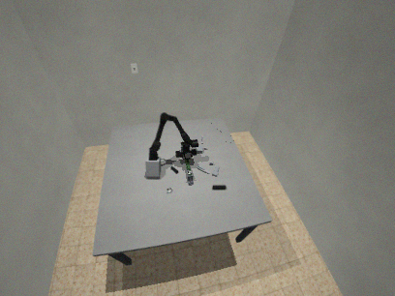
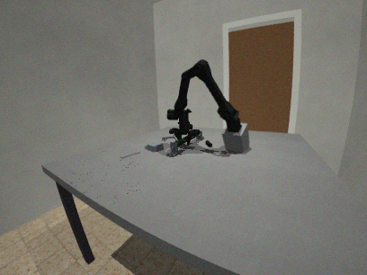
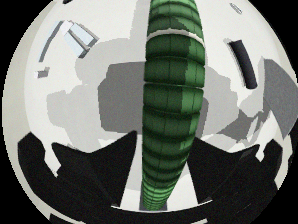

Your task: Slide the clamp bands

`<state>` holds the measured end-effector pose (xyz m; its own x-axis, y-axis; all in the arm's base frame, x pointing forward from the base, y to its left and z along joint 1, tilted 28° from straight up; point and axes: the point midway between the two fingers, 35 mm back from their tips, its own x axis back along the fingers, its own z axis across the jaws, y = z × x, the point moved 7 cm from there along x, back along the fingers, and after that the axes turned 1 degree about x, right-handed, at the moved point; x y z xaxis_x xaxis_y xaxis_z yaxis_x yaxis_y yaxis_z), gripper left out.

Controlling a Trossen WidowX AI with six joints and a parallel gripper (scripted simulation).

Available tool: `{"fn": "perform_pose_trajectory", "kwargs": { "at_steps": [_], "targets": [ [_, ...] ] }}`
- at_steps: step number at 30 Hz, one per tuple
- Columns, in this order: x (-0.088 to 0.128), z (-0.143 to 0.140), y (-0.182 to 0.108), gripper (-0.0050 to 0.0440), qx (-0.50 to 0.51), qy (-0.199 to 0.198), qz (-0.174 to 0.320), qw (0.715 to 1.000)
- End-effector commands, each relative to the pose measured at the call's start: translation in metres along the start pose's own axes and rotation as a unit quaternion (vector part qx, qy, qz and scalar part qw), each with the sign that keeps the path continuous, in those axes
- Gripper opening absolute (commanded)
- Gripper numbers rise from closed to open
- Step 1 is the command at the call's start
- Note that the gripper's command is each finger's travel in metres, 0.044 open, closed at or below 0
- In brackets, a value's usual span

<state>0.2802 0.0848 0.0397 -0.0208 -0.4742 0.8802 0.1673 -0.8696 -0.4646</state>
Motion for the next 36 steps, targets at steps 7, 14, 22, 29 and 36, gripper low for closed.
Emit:
{"fn": "perform_pose_trajectory", "kwargs": {
  "at_steps": [7, 14, 22, 29, 36],
  "targets": [
    [-0.0010, -0.0008, 0.0005, 0.0153, -0.002, -0.001, -0.001, 1.000],
    [-0.0010, -0.0008, 0.0005, 0.0143, -0.002, -0.001, -0.001, 1.000],
    [-0.0010, -0.0008, 0.0005, 0.0103, -0.002, -0.001, -0.001, 1.000],
    [-0.0010, -0.0008, 0.0005, 0.0057, -0.002, -0.001, -0.001, 1.000],
    [-0.0010, -0.0008, 0.0005, 0.0023, -0.002, -0.001, -0.001, 1.000]
  ]
}}
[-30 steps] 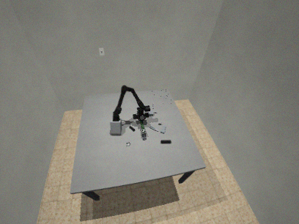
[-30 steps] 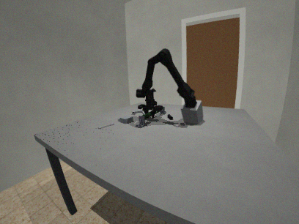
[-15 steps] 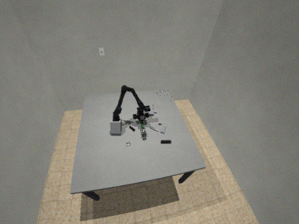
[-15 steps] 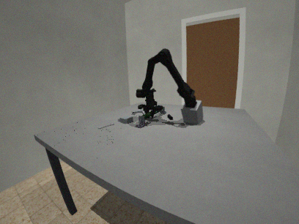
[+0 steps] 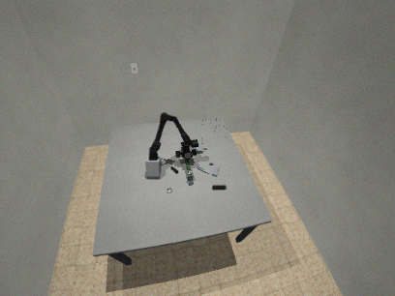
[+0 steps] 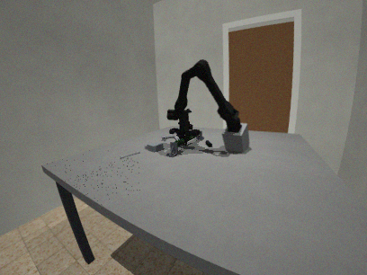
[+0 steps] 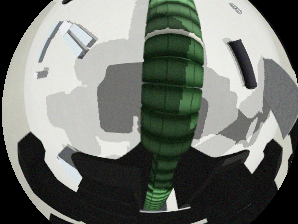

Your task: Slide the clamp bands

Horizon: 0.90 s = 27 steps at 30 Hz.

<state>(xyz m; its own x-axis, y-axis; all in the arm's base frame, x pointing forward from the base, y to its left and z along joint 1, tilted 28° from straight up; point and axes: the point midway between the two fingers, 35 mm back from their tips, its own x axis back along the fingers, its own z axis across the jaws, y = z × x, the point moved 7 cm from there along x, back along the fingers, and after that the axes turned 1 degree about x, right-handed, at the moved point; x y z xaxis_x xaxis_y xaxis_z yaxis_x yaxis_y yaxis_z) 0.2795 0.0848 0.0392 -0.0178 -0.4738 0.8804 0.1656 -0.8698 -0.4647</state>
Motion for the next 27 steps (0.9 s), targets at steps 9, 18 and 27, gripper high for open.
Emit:
{"fn": "perform_pose_trajectory", "kwargs": {
  "at_steps": [9, 18, 27],
  "targets": [
    [-0.0007, -0.0001, 0.0004, 0.0072, -0.001, 0.000, -0.001, 1.000],
    [-0.0007, -0.0001, 0.0004, 0.0240, -0.001, 0.000, -0.001, 1.000],
    [0.0018, 0.0001, 0.0011, 0.0440, -0.001, 0.000, -0.001, 1.000]
  ]
}}
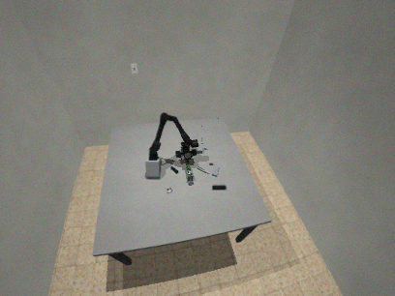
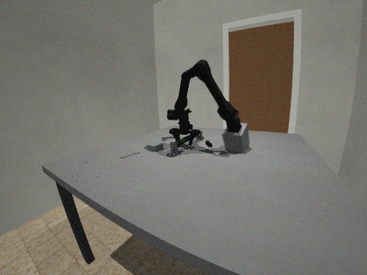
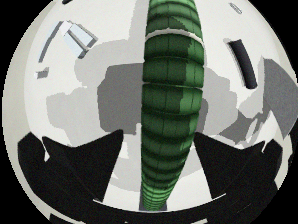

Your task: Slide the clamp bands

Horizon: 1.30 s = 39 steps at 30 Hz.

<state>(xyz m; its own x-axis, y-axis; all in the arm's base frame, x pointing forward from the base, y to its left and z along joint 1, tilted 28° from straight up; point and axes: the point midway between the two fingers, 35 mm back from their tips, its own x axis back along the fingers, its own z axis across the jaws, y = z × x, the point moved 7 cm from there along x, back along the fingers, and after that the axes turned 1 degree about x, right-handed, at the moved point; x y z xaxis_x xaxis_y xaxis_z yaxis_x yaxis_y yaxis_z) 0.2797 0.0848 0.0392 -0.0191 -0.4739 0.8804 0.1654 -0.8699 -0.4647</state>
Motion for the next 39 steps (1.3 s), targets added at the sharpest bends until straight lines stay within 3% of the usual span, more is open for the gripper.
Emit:
{"fn": "perform_pose_trajectory", "kwargs": {
  "at_steps": [1, 3, 7, 23, 25, 28, 39],
  "targets": [
    [0.009, 0.000, 0.003, 0.0440, -0.001, -0.001, -0.001, 1.000],
    [0.034, 0.000, 0.010, 0.0440, -0.001, -0.001, -0.001, 1.000],
    [0.044, 0.000, 0.012, 0.0440, -0.001, -0.001, -0.001, 1.000],
    [0.044, 0.000, 0.012, 0.0440, -0.001, -0.001, -0.001, 1.000],
    [0.034, 0.000, 0.012, 0.0440, -0.001, -0.001, -0.001, 1.000],
    [0.002, 0.000, 0.012, 0.0440, -0.001, -0.001, -0.001, 1.000],
    [-0.001, 0.000, 0.012, 0.0440, -0.001, -0.001, -0.001, 1.000]
  ]
}}
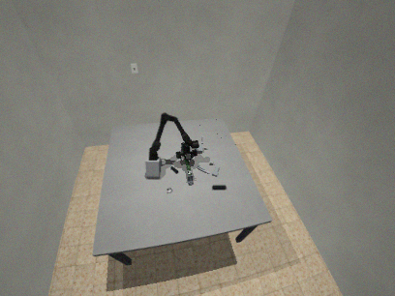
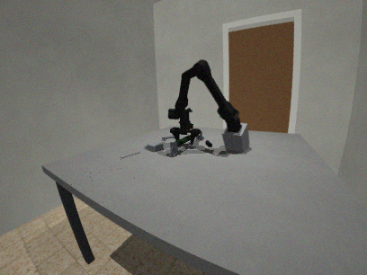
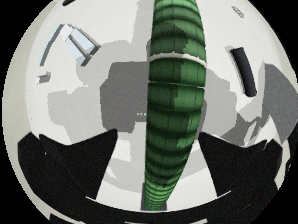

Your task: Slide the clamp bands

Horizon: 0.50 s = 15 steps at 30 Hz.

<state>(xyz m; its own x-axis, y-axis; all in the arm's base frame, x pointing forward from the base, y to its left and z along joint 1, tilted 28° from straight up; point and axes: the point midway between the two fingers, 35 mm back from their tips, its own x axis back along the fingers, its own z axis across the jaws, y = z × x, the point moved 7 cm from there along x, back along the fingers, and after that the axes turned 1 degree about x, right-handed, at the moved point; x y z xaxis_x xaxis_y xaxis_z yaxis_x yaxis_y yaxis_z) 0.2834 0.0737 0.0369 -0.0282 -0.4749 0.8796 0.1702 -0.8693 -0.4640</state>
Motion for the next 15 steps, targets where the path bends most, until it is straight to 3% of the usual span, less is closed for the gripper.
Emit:
{"fn": "perform_pose_trajectory", "kwargs": {
  "at_steps": [1, 4, 14, 15],
  "targets": [
    [-0.0038, -0.0024, 0.0010, 0.0440, -0.003, -0.005, -0.001, 1.000],
    [-0.0038, -0.0024, 0.0010, 0.0440, -0.003, -0.005, -0.001, 1.000],
    [-0.0038, -0.0024, 0.0010, 0.0200, -0.003, -0.005, -0.001, 1.000],
    [-0.0038, -0.0024, 0.0010, 0.0200, -0.003, -0.005, -0.001, 1.000]
  ]
}}
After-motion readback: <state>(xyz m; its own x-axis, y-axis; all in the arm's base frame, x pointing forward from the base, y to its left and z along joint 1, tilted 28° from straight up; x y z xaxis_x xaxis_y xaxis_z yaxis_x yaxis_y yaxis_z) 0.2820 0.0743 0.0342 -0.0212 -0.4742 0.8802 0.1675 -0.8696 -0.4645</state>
